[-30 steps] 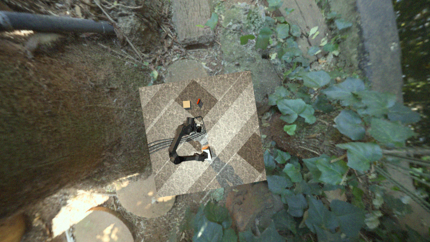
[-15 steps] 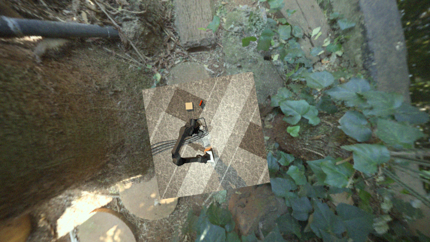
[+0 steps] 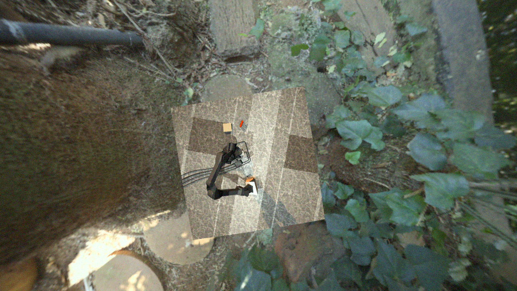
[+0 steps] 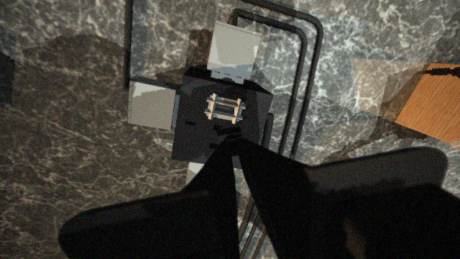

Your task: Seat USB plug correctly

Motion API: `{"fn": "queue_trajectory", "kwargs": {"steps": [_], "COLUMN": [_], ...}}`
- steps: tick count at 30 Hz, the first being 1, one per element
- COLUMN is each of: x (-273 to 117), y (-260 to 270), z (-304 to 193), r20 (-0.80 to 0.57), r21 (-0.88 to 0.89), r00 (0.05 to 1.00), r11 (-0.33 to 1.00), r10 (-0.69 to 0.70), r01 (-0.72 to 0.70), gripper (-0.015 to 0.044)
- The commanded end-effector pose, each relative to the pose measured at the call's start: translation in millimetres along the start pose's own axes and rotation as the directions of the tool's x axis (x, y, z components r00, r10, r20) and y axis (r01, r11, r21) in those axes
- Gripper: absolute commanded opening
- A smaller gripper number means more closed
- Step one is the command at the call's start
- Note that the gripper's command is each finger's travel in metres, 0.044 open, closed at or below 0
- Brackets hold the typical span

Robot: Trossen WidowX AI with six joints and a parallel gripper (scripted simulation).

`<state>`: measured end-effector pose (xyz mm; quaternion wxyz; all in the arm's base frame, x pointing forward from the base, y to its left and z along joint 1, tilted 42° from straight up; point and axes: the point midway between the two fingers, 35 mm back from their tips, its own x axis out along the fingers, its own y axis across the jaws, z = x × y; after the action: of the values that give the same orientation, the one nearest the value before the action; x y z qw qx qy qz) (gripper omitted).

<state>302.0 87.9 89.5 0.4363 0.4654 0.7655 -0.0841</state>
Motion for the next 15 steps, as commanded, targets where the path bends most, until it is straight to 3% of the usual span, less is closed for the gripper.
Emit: {"fn": "queue_trajectory", "kwargs": {"steps": [1, 9, 15], "x": [-0.1, 0.0, 0.0], "y": [0.1, 0.1, 0.1], "z": [0.3, 0.3, 0.3], "r20": [0.002, 0.002, 0.002], "r21": [0.089, 0.289, 0.307], "r00": [1.0, 1.0, 1.0], "r11": [0.996, 0.957, 0.952], "r10": [0.001, 0.001, 0.001], "r01": [-0.001, -0.001, -0.001], "gripper": [0.0, 0.0, 0.0]}}
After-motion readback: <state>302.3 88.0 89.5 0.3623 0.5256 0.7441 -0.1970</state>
